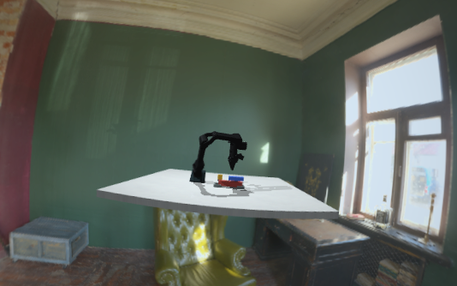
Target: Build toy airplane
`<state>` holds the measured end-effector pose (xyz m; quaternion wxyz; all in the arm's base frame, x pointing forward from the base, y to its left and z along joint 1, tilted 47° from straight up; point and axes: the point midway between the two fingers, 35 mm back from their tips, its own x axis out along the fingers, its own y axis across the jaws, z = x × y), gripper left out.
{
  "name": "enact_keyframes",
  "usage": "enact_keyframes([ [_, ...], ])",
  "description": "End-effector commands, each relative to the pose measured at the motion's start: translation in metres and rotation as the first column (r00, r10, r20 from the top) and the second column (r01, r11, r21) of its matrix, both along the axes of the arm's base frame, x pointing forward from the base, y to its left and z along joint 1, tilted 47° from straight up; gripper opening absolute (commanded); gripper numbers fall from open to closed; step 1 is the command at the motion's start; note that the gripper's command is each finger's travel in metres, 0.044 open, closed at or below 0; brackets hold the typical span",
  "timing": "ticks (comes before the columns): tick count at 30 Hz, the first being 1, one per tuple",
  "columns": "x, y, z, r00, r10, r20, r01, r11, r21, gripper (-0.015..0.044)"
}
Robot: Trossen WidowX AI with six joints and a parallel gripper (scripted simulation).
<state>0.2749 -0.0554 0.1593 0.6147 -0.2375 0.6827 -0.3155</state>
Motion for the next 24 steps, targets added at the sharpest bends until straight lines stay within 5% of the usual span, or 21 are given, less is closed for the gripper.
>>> enact_keyframes([
  [1,0.0,0.0,0.0,0.999,0.032,-0.03,-0.031,0.999,0.009,0.044],
  [6,0.014,0.012,-0.013,0.999,0.033,-0.029,-0.033,0.999,0.013,0.044],
  [20,0.079,0.14,-0.177,0.999,0.033,-0.022,-0.032,0.999,0.02,0.044],
  [24,0.079,0.147,-0.188,0.999,0.032,-0.021,-0.031,0.999,0.018,0.044],
])
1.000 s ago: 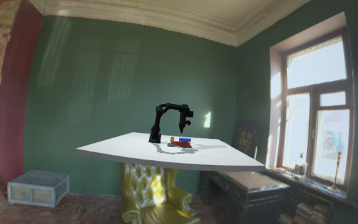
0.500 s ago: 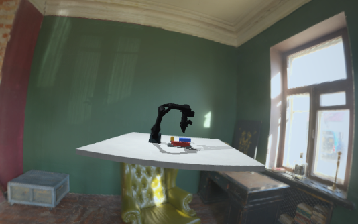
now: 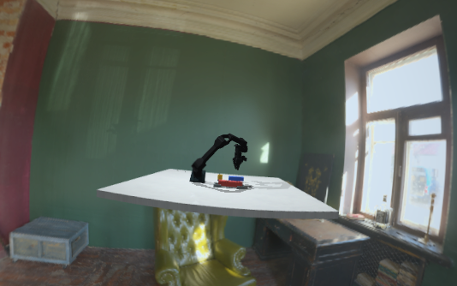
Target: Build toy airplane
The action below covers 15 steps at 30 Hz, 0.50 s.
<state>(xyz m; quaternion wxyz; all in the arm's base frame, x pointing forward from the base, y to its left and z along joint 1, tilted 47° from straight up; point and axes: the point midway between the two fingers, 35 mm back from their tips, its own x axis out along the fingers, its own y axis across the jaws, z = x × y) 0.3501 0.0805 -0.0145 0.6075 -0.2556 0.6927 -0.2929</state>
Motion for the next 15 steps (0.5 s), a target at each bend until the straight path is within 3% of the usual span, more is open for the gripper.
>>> enact_keyframes([
  [1,0.004,0.011,-0.014,1.0,-0.012,0.022,0.012,1.0,0.007,0.044],
  [15,0.0,-0.015,-0.039,1.0,-0.012,0.023,0.012,1.0,0.006,0.044],
])
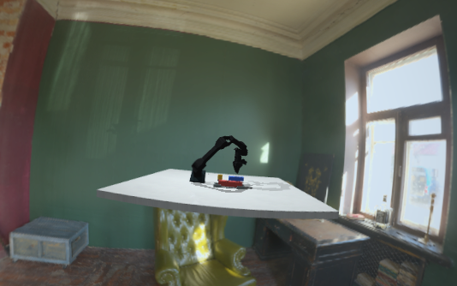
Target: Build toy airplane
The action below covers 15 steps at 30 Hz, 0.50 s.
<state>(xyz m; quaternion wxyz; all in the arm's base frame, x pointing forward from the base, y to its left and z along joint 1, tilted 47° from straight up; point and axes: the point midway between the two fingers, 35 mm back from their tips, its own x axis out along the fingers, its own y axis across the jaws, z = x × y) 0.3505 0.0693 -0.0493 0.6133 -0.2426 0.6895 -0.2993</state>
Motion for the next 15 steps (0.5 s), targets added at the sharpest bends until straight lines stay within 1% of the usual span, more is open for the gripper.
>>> enact_keyframes([
  [1,-0.001,-0.006,-0.007,1.0,0.009,0.0,-0.009,1.0,-0.003,0.044],
  [3,-0.002,-0.012,-0.013,1.0,0.009,0.0,-0.009,1.0,-0.003,0.044],
  [15,-0.003,-0.022,-0.022,1.0,0.009,0.0,-0.009,1.0,-0.003,0.044],
])
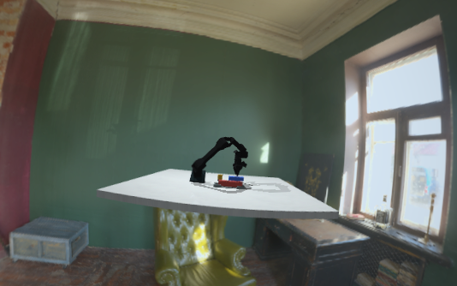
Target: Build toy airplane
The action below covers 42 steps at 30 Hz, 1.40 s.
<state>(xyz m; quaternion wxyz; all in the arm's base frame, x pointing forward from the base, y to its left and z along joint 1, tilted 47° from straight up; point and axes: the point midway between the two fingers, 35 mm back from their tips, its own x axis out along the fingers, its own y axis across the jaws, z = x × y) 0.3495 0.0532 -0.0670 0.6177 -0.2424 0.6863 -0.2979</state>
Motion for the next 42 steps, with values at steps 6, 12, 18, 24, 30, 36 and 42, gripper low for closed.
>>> enact_keyframes([
  [6,-0.004,-0.012,-0.011,1.0,0.004,-0.009,-0.004,1.0,-0.006,0.044],
  [12,-0.005,-0.019,-0.018,1.0,0.004,-0.01,-0.004,1.0,-0.006,0.044],
  [18,-0.006,-0.026,-0.024,1.0,0.003,-0.009,-0.003,1.0,-0.007,0.044],
  [24,-0.007,-0.028,-0.026,1.0,0.003,-0.009,-0.003,1.0,-0.007,0.0361],
  [30,-0.007,-0.028,-0.026,1.0,0.003,-0.009,-0.003,1.0,-0.007,0.0204],
  [36,-0.007,-0.028,-0.026,1.0,0.003,-0.009,-0.003,1.0,-0.007,0.0144],
  [42,-0.004,-0.025,-0.024,1.0,0.006,0.007,-0.006,1.0,-0.001,0.0026],
])
